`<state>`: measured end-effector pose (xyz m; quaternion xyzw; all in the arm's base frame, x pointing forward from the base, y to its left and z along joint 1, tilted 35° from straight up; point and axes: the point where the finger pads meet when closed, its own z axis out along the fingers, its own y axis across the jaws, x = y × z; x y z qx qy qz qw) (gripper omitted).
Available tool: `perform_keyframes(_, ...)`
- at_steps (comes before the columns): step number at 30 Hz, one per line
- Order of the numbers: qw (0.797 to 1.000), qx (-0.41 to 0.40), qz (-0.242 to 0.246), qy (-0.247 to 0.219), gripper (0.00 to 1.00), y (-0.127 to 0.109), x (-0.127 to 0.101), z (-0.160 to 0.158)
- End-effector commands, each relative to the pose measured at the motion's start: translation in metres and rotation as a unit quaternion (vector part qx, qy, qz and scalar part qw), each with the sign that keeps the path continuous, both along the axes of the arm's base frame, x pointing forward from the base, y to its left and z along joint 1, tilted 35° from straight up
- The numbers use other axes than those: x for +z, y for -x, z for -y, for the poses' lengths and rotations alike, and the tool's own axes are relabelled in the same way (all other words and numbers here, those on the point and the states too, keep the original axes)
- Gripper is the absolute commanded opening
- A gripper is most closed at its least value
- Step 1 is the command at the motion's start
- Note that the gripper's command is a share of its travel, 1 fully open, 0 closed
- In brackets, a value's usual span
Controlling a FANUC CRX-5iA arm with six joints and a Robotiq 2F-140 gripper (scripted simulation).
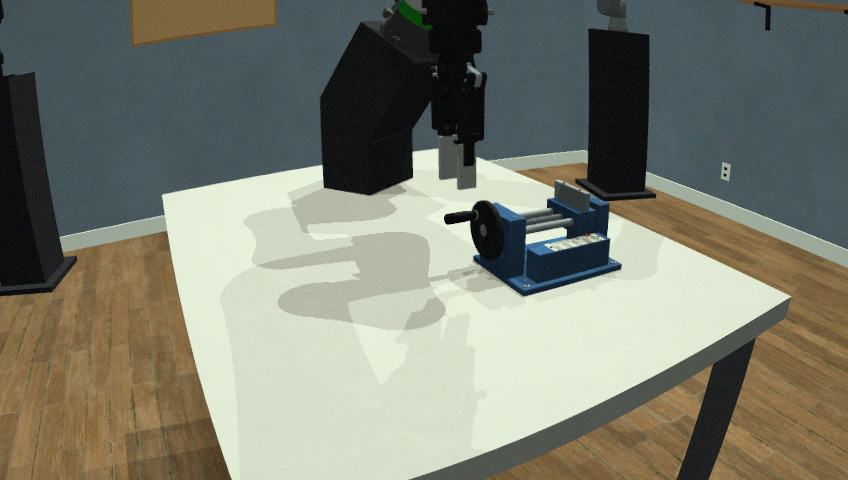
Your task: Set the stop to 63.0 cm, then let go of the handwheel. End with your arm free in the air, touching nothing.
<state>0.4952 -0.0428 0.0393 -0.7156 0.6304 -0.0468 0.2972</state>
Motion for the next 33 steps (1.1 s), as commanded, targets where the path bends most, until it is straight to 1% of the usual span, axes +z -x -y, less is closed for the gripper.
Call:
perform_keyframes(1, 1.0, 0.0, 0.0, 0.0, 0.33, -0.001, -0.001, 0.0)
perform_keyframes(6, 1.0, 0.0, 0.0, 0.0, 0.33, -0.006, -0.011, -0.005)
perform_keyframes(16, 1.0, 0.0, 0.0, 0.0, 0.33, -0.021, -0.039, -0.017)
perform_keyframes(18, 1.0, 0.0, 0.0, 0.0, 0.33, -0.021, -0.039, -0.017)
perform_keyframes(26, 1.0, 0.0, 0.0, 0.0, 0.33, -0.029, -0.053, -0.024)
perform_keyframes(33, 1.0, 0.0, 0.0, 0.0, 0.33, -0.03, -0.055, -0.025)
